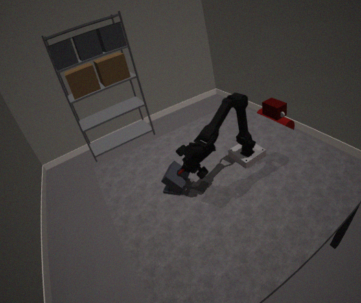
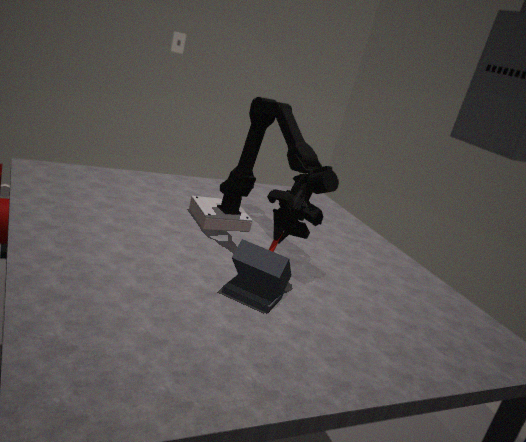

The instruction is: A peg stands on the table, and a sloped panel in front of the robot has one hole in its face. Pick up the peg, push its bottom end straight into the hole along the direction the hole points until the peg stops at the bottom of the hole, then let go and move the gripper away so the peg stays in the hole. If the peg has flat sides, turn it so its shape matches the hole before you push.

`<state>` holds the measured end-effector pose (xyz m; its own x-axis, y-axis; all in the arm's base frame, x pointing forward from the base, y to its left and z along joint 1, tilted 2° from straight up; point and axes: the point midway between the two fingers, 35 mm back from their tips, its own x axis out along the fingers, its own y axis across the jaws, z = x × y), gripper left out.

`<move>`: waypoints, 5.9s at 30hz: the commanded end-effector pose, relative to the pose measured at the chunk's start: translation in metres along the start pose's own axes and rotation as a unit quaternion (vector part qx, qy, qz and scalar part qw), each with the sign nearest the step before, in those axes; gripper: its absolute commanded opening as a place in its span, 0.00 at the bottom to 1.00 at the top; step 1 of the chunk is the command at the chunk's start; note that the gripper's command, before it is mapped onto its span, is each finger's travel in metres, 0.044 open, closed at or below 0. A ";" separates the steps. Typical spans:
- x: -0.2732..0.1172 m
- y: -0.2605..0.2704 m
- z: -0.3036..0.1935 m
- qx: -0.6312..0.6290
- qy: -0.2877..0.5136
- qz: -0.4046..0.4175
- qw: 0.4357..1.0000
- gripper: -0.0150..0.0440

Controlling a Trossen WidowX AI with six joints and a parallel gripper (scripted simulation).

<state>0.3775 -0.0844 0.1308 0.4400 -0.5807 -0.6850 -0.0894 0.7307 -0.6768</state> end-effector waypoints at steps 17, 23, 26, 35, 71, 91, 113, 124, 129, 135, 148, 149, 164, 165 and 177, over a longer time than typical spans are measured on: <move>0.005 0.001 -0.002 0.002 0.001 -0.001 1.000 0.25; 0.006 0.001 -0.001 0.002 0.001 -0.001 1.000 0.25; 0.007 0.001 -0.001 0.002 0.001 -0.001 1.000 0.25; 0.008 0.001 -0.001 0.002 0.000 -0.001 1.000 0.25; 0.013 0.001 -0.001 0.002 0.000 -0.001 1.000 0.25; 0.021 -0.002 -0.001 0.002 0.000 -0.002 1.000 0.25; 0.031 -0.002 0.000 0.002 0.000 -0.002 1.000 0.25; 0.035 -0.002 -0.001 0.002 0.000 -0.002 1.000 0.25; 0.036 -0.001 -0.001 0.002 0.000 -0.002 1.000 0.25; 0.033 -0.001 0.000 0.004 -0.002 -0.002 1.000 0.25; 0.033 -0.001 0.000 0.004 -0.002 -0.002 1.000 0.65; 0.033 -0.001 0.000 0.004 -0.002 -0.002 1.000 0.70; 0.011 0.000 0.003 0.003 0.000 0.001 1.000 1.00; 0.009 0.001 0.003 0.002 0.001 0.002 1.000 1.00; -0.018 0.003 0.005 0.001 0.002 0.004 1.000 1.00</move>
<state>0.3767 -0.0755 0.1332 0.4282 -0.5742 -0.6978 -0.1029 0.7362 -0.6689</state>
